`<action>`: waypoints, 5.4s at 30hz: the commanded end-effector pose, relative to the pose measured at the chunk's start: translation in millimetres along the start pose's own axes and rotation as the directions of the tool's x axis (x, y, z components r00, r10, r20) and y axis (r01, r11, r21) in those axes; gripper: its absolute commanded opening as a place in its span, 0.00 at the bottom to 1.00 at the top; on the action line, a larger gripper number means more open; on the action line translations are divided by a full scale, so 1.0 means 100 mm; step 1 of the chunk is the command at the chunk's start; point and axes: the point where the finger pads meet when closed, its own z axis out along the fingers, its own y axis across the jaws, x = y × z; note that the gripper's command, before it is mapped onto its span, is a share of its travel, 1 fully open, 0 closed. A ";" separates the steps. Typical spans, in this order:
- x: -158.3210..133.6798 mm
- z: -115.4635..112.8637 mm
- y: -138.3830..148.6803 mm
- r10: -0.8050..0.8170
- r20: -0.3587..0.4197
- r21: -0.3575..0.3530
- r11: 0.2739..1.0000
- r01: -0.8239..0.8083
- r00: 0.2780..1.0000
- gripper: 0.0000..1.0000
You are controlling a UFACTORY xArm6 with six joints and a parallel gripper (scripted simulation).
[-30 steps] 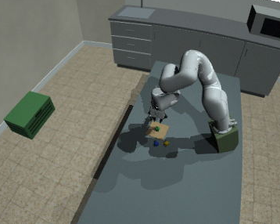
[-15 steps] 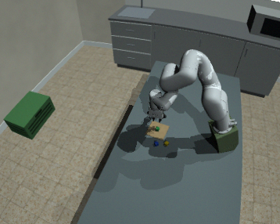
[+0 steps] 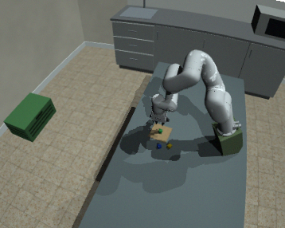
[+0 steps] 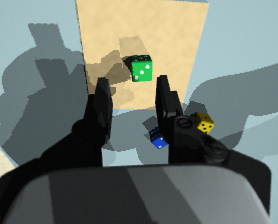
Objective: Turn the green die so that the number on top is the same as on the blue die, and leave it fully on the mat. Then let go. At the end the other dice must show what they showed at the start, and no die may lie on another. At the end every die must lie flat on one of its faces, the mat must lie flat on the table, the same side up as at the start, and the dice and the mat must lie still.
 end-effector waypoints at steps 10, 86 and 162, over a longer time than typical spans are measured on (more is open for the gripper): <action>-0.06 0.00 0.06 0.002 -0.044 0.023 1.000 -0.001 0.999 0.42; -0.23 0.04 0.11 0.017 -0.542 0.031 1.000 0.000 0.840 0.42; -0.38 0.72 0.09 0.017 -0.542 0.031 1.000 0.000 0.840 0.42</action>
